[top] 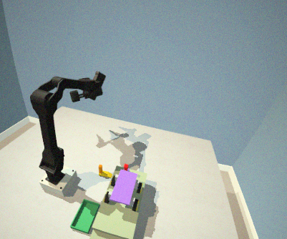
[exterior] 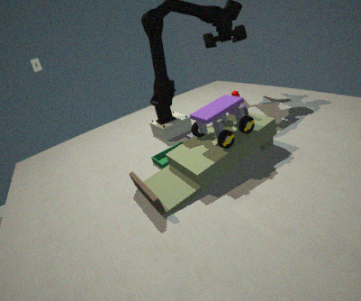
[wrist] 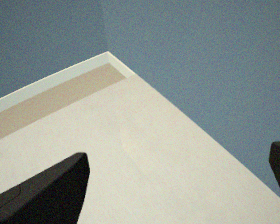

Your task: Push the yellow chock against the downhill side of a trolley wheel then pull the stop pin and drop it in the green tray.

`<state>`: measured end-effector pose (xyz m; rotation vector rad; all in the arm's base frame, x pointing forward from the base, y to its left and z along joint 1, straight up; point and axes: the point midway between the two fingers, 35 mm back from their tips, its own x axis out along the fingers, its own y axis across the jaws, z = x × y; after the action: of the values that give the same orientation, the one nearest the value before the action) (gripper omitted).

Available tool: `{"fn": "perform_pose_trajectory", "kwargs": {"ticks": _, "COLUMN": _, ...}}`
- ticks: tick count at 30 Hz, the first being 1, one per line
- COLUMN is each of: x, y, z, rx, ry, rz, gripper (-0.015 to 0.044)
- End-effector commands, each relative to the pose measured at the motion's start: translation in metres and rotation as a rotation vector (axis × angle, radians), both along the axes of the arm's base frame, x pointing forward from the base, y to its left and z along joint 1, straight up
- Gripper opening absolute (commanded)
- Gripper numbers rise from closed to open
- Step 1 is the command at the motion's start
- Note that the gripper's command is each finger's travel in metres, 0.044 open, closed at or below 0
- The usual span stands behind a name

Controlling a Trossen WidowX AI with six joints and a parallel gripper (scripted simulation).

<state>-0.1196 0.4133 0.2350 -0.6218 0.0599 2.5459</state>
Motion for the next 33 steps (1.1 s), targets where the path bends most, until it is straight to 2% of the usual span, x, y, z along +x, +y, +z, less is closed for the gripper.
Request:
{"fn": "perform_pose_trajectory", "kwargs": {"ticks": 1, "x": 0.002, "y": 0.000, "z": -0.001, "rx": -0.003, "ry": -0.004, "rz": -0.006, "gripper": 0.0374}}
{"fn": "perform_pose_trajectory", "kwargs": {"ticks": 8, "x": 0.081, "y": -0.013, "z": -0.032, "rx": -0.117, "ry": -0.146, "rz": -0.237, "gripper": 0.0190}}
{"fn": "perform_pose_trajectory", "kwargs": {"ticks": 14, "x": 0.150, "y": -0.045, "z": -0.060, "rx": -0.253, "ry": -0.279, "rz": -0.427, "gripper": 0.0190}}
{"fn": "perform_pose_trajectory", "kwargs": {"ticks": 21, "x": 0.215, "y": -0.105, "z": -0.088, "rx": -0.447, "ry": -0.423, "rz": -0.606, "gripper": 0.0190}}
{"fn": "perform_pose_trajectory", "kwargs": {"ticks": 27, "x": 0.253, "y": -0.169, "z": -0.106, "rx": -0.641, "ry": -0.528, "rz": -0.718, "gripper": 0.0190}}
{"fn": "perform_pose_trajectory", "kwargs": {"ticks": 33, "x": 0.273, "y": -0.240, "z": -0.118, "rx": -0.855, "ry": -0.611, "rz": -0.786, "gripper": 0.0190}}
